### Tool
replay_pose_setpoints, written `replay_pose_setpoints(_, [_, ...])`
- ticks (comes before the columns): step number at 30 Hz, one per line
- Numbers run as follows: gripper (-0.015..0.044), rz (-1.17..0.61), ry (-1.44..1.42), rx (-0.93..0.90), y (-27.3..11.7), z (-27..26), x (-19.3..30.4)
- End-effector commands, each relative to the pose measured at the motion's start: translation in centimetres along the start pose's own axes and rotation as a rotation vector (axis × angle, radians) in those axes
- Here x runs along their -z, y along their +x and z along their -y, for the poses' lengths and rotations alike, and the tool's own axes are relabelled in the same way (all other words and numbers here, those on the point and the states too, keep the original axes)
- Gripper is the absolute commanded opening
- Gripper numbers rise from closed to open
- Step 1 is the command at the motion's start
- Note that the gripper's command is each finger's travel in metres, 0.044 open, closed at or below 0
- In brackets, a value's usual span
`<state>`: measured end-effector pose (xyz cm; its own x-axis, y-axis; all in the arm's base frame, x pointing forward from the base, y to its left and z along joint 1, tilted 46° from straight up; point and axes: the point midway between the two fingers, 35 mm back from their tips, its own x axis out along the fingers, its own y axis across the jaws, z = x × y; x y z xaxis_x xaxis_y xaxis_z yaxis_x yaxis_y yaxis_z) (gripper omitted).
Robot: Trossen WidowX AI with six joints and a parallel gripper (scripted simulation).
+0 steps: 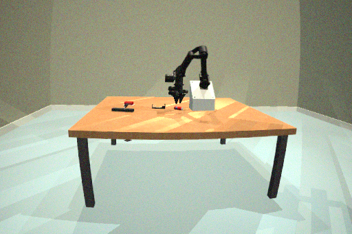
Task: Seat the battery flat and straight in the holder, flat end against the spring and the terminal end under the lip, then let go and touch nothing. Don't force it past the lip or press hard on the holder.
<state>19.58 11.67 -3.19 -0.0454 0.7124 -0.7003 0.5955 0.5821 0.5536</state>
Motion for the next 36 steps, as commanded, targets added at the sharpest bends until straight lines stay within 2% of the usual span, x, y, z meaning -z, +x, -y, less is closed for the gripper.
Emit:
replay_pose_setpoints(1, [0.0242,-0.009,0.012,0.004,0.8,0.3,0.1])
replay_pose_setpoints(26, [0.0242,-0.013,0.013,0.001,4.4,0.3,0.4])
replay_pose_setpoints(29, [0.0163,-0.013,0.013,0.001,4.4,0.3,0.4])
replay_pose_setpoints(36, [0.0116,-0.013,0.013,0.001,4.4,0.3,0.4])
